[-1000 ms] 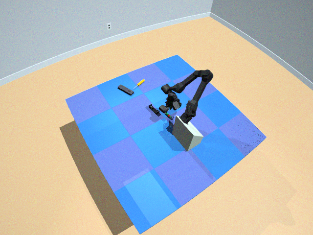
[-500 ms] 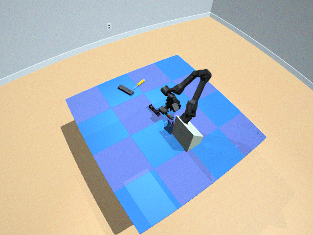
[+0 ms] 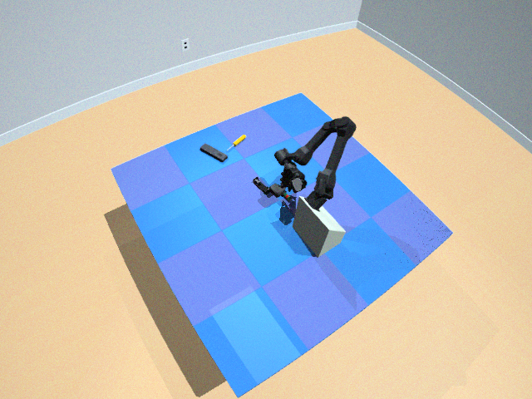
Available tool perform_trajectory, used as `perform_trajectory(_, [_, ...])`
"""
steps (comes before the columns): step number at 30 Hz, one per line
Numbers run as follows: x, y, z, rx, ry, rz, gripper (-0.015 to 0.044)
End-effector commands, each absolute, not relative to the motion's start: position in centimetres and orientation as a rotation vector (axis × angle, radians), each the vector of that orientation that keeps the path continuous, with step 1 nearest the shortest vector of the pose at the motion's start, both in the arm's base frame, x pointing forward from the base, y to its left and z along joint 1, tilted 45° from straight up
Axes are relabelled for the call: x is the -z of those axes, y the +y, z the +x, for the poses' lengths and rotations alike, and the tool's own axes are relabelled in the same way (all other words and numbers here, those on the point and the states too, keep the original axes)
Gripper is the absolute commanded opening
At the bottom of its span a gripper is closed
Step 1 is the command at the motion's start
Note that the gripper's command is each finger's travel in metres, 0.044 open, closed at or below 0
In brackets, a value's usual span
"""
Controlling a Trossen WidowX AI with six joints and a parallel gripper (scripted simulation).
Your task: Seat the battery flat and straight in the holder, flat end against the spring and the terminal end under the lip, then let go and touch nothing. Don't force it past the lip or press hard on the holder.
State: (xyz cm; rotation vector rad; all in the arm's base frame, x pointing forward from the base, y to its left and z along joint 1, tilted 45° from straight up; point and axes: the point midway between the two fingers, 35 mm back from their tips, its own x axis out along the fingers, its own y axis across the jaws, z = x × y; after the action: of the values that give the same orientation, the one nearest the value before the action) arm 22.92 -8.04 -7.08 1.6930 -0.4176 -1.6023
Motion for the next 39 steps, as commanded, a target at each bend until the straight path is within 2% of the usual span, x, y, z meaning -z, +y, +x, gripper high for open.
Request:
perform_trajectory(1, [7.6, -8.6, 22.6, 1.61, -0.413, 1.683, 0.0225])
perform_trajectory(9, [8.3, -9.4, 22.7, 1.608, -0.416, 1.681, 0.0225])
perform_trajectory(14, [8.3, -9.4, 22.7, 1.608, -0.416, 1.681, 0.0093])
perform_trajectory(18, [8.3, -9.4, 22.7, 1.608, -0.416, 1.681, 0.0067])
perform_trajectory(39, [4.9, -5.7, 22.2, 1.613, -0.378, 1.668, 0.0063])
